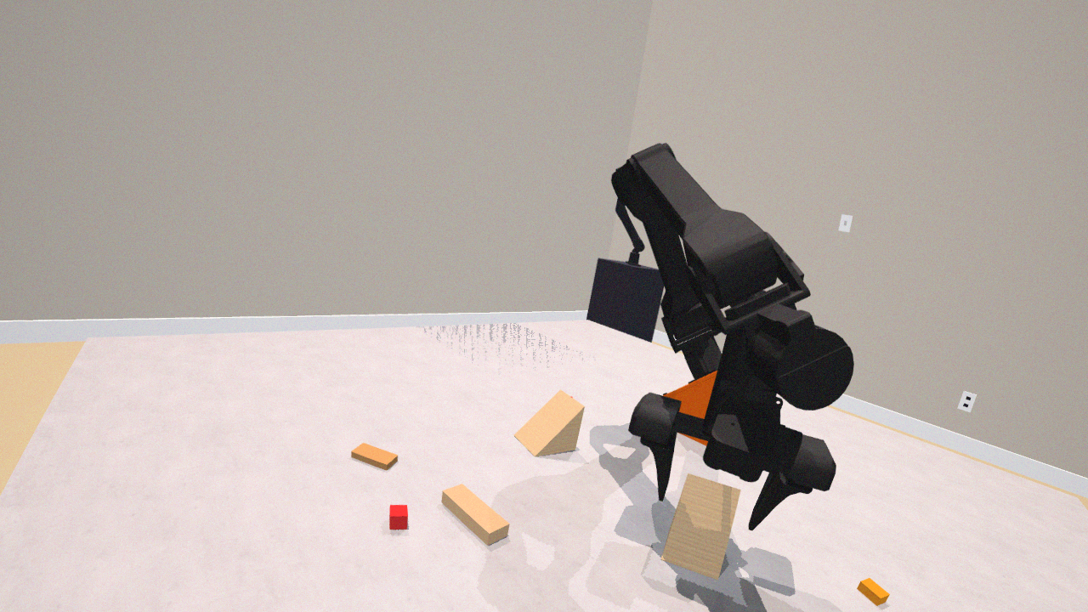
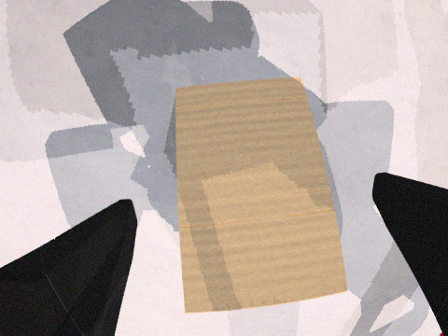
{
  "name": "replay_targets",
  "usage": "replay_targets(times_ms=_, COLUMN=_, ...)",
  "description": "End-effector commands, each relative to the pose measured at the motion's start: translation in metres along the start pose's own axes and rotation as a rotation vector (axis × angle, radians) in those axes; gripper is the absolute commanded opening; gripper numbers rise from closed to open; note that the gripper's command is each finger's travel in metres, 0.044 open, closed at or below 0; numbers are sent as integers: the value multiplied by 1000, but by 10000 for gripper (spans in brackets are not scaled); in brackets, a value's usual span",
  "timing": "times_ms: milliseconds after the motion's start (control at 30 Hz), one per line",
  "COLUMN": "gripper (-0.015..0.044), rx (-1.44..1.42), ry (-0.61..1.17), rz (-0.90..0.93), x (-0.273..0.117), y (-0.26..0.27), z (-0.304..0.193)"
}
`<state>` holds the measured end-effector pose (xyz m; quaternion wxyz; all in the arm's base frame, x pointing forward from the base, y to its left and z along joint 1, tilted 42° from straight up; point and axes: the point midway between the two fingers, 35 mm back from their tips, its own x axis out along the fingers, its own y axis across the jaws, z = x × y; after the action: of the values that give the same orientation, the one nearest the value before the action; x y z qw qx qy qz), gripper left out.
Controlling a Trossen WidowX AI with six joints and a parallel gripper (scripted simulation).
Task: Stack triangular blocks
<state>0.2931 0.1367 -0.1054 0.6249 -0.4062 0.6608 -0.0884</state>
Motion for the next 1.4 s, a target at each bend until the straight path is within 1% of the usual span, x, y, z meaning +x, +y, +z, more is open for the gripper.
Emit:
replay_targets(times_ms=0, gripper=440, rx=-8, ry=8, rz=-6, x=10, y=0, z=-3)
replay_targets(times_ms=667, gripper=440, rx=-8, ry=10, rz=-8, x=39, y=1, z=-9)
replay_targets(times_ms=867, gripper=282, rx=-8, ry=10, rz=-8, x=39, y=1, z=-9)
replay_targets(times_ms=1133, gripper=229, rx=-8, ry=10, rz=-8, x=39, y=1, z=-9)
replay_targets(times_ms=1267, gripper=124, rx=-8, ry=10, rz=-8, x=38, y=1, z=-9)
replay_targets(times_ms=1367, gripper=45, rx=-7, ry=10, rz=-7, x=29, y=2, z=-9)
